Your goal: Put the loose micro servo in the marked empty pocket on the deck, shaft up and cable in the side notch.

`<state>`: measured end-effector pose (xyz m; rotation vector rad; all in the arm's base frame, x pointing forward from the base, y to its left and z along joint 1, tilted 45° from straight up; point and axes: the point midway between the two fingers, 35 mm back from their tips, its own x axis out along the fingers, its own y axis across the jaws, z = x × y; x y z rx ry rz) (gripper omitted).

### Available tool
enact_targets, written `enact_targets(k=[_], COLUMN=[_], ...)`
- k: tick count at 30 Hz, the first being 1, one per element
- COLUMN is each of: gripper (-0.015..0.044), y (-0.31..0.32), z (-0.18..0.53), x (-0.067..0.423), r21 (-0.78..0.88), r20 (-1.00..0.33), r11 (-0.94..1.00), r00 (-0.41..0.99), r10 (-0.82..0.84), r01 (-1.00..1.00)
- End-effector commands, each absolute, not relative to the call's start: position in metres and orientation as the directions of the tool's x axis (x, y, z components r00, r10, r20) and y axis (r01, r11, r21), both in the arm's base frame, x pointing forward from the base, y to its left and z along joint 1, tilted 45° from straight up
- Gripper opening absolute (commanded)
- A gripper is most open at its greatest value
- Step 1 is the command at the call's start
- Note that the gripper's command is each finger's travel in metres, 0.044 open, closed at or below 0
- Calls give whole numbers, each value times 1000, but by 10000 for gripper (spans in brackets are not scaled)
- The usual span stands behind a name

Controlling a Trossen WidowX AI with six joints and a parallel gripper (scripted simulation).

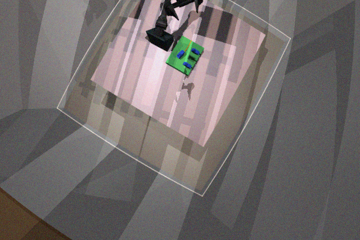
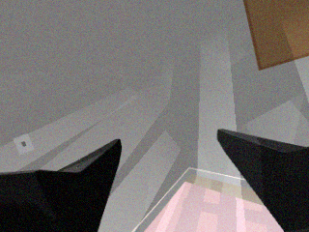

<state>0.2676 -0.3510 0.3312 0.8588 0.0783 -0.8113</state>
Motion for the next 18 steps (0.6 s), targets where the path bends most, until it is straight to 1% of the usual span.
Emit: enact_targets(k=[1, 9, 18], gripper=[440, 440, 440], y=[-341, -318, -286], z=[304, 257, 207], x=[279, 300, 317], r21=[574, 427, 286], r20=[-435, -544, -648], r11=[445, 608, 783], r00=[717, 728, 714], r10=[-545, -418, -266], r01=[687, 669, 552])
